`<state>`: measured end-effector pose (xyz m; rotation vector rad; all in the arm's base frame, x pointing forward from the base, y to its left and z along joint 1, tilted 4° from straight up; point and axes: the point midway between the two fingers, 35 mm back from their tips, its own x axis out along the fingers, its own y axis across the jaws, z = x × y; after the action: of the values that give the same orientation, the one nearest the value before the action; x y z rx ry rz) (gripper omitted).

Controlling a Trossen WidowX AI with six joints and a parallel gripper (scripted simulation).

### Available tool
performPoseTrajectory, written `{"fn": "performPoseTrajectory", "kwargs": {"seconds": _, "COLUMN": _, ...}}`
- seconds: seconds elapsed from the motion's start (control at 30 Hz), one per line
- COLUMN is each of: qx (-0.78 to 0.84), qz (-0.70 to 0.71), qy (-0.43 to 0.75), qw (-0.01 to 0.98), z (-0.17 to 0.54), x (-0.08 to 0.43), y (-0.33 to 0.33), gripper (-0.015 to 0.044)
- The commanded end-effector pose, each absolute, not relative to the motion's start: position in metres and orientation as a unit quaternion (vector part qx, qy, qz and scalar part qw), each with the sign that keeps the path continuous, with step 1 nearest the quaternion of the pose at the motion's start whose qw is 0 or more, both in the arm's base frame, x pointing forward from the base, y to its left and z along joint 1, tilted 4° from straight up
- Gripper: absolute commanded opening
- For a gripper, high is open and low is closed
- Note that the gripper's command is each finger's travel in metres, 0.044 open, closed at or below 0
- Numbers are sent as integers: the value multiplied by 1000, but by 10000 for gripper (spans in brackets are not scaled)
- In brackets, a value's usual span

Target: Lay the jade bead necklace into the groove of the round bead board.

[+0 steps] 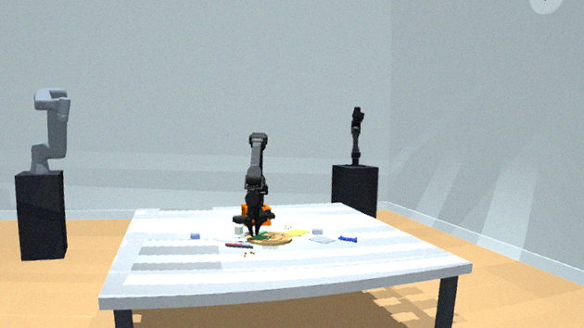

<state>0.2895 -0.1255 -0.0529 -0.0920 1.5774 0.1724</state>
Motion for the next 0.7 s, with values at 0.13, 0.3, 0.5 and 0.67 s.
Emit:
{"fn": "performPoseTrajectory", "kwargs": {"seconds": 0.13, "qx": -45, "qz": 72, "qy": 712, "qw": 697, "z": -48, "x": 287, "y": -129, "gripper": 0}}
{"fn": "performPoseTrajectory", "kwargs": {"seconds": 0.3, "qx": -45, "qz": 72, "qy": 712, "qw": 697, "z": -48, "x": 289, "y": -138, "gripper": 0}}
{"fn": "performPoseTrajectory", "kwargs": {"seconds": 0.5, "qx": -45, "qz": 72, "qy": 712, "qw": 697, "z": -49, "x": 289, "y": -139, "gripper": 0}}
{"fn": "performPoseTrajectory", "kwargs": {"seconds": 0.67, "qx": -45, "qz": 72, "qy": 712, "qw": 697, "z": -52, "x": 289, "y": -139, "gripper": 0}}
